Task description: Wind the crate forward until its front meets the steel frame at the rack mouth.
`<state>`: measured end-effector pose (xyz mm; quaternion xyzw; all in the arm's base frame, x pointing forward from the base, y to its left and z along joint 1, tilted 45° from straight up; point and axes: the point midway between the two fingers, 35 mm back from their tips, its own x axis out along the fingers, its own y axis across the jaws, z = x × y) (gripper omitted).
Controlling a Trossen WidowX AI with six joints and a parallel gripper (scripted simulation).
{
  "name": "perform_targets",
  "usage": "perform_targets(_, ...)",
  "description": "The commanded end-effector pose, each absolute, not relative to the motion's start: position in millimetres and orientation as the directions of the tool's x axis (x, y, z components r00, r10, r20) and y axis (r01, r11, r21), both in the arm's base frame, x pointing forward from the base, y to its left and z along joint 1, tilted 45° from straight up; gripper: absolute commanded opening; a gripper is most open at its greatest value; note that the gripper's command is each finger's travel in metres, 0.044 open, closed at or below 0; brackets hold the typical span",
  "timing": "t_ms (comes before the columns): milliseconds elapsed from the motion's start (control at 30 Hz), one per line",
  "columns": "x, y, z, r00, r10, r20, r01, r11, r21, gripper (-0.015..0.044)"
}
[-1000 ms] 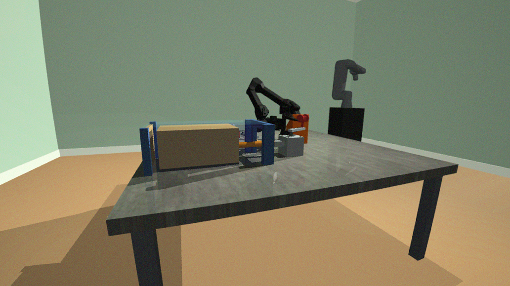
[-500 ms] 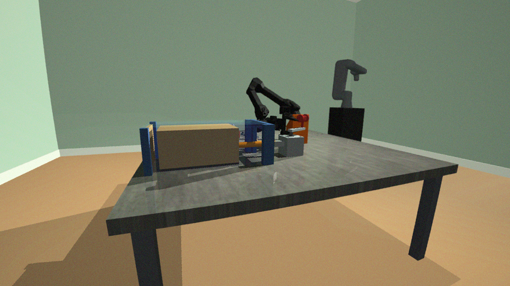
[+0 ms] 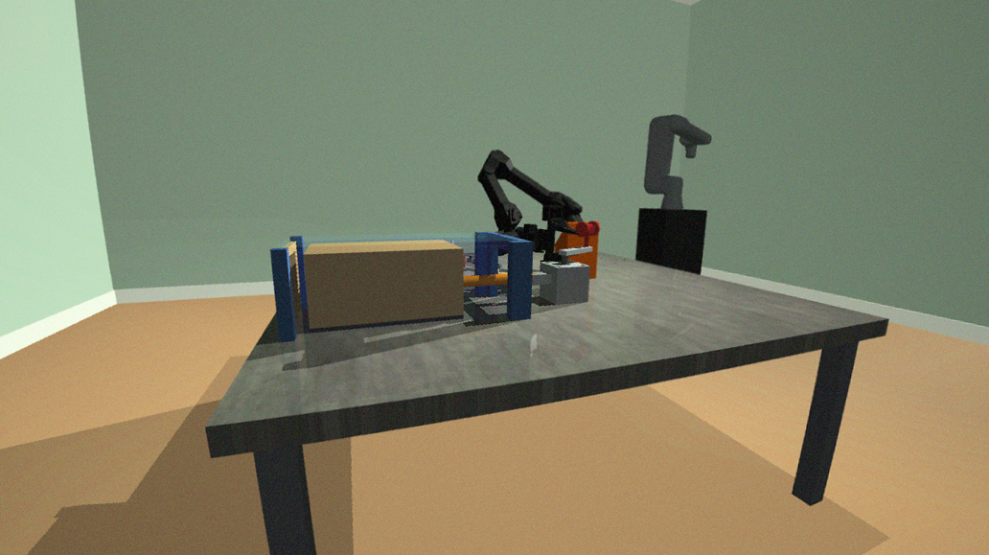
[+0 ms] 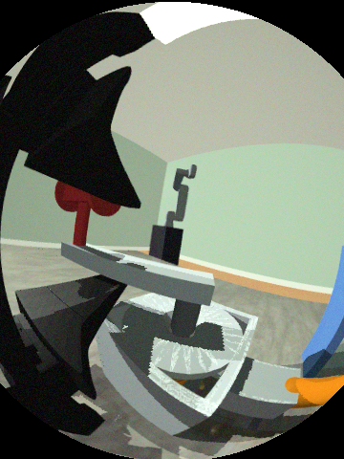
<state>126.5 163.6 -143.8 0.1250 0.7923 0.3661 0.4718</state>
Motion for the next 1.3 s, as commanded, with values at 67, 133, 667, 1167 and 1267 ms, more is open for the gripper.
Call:
perform_targets(67,125.4,164.4,-141.6,-0.524,0.547,-0.653,-0.142,0.7,0.7,0.024)
perform_targets(133,125.4,164.4,-141.6,-0.524,0.547,-0.653,-0.142,0.7,0.7,0.024)
perform_targets(667,125.4,164.4,-141.6,-0.524,0.547,-0.653,-0.142,0.7,0.7,0.024)
perform_targets(1167,125.4,164.4,-141.6,-0.524,0.547,-0.653,-0.142,0.7,0.7,0.024)
perform_targets(1267,127.2,163.2,-144.2,-0.523,0.543,-0.657,-0.15,0.7,0.698,0.024)
